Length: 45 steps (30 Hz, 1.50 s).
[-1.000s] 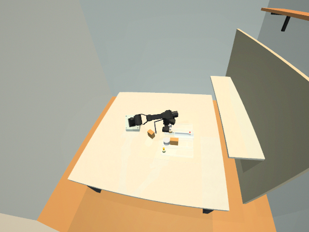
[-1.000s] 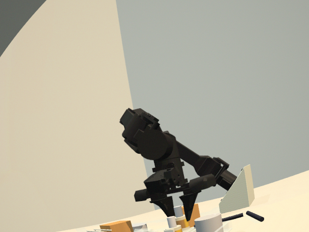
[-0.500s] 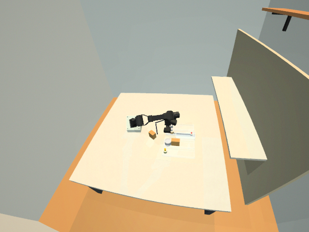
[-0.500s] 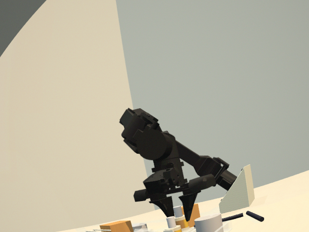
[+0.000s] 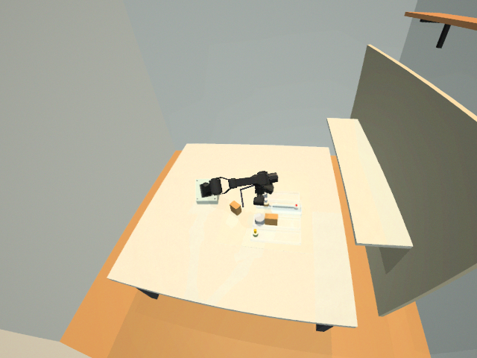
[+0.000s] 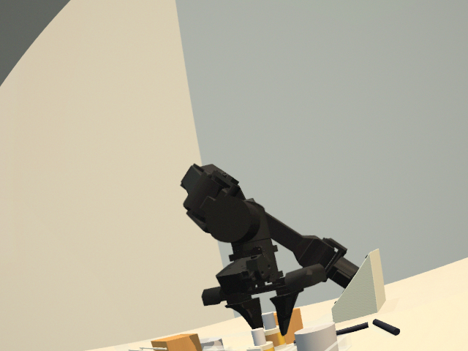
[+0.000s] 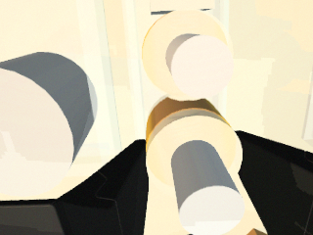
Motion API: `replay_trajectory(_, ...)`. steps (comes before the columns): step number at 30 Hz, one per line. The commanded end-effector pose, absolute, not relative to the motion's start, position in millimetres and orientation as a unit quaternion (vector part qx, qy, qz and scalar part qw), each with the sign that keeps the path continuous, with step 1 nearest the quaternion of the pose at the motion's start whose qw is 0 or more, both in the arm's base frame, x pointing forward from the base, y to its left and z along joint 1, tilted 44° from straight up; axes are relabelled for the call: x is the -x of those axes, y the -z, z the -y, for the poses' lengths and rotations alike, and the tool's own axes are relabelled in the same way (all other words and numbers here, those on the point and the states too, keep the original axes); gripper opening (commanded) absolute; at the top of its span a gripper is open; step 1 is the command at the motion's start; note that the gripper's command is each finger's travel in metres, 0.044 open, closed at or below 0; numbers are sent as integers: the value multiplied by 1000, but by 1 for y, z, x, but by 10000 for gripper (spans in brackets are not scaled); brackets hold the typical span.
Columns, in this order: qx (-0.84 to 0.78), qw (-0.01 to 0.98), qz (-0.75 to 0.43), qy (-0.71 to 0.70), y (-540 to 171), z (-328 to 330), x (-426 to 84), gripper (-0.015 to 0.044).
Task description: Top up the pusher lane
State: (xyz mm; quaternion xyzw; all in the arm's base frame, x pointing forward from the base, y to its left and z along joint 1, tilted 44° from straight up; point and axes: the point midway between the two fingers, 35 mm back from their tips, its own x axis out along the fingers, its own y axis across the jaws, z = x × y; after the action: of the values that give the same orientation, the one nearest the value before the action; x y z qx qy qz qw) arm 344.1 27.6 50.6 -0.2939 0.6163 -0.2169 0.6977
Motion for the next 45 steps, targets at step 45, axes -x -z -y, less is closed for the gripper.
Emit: replay_trajectory(45, 293, 706, -606, 220, -44, -19, -351, 0)
